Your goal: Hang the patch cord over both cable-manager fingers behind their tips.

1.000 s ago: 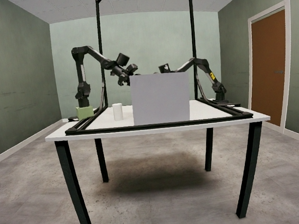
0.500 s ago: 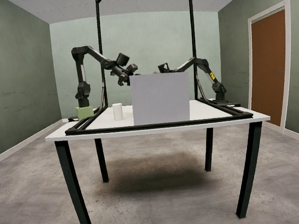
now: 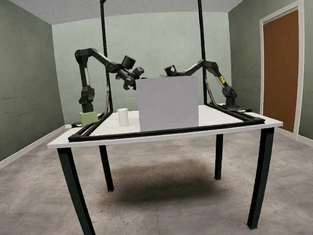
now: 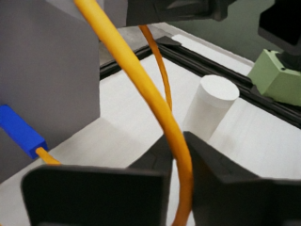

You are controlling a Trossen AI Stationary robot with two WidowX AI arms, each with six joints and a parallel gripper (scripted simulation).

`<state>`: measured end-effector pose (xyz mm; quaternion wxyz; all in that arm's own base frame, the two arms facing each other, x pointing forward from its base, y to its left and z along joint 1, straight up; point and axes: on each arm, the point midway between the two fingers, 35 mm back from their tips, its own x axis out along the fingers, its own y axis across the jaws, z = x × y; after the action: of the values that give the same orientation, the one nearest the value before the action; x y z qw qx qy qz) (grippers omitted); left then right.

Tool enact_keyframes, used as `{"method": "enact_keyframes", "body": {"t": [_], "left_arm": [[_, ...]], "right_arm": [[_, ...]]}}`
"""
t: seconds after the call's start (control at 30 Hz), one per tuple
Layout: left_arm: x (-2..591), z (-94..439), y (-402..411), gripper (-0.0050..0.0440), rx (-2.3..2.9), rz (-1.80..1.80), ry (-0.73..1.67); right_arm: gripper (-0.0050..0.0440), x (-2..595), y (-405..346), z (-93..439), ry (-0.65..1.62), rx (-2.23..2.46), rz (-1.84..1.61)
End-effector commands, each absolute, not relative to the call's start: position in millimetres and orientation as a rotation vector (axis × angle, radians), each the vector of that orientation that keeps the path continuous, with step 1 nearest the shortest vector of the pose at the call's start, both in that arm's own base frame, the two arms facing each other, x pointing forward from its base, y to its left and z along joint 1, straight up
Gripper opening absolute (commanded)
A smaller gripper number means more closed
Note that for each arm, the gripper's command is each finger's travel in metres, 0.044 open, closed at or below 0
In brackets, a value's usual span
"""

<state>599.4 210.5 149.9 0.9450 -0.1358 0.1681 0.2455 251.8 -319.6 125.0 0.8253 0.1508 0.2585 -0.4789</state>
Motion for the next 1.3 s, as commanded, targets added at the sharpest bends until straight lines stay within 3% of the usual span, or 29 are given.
{"method": "enact_keyframes", "body": {"t": [0.0,1.27], "left_arm": [[601.9,172.9,209.2,0.0025,-0.279,0.502,0.306],[600.0,178.6,210.6,0.0025,-0.297,0.560,0.351]], "right_arm": [[0.0040,252.7,-321.1,132.3,0.531,0.314,-1.018],[0.0040,252.7,-321.1,132.3,0.531,0.314,-1.018]]}}
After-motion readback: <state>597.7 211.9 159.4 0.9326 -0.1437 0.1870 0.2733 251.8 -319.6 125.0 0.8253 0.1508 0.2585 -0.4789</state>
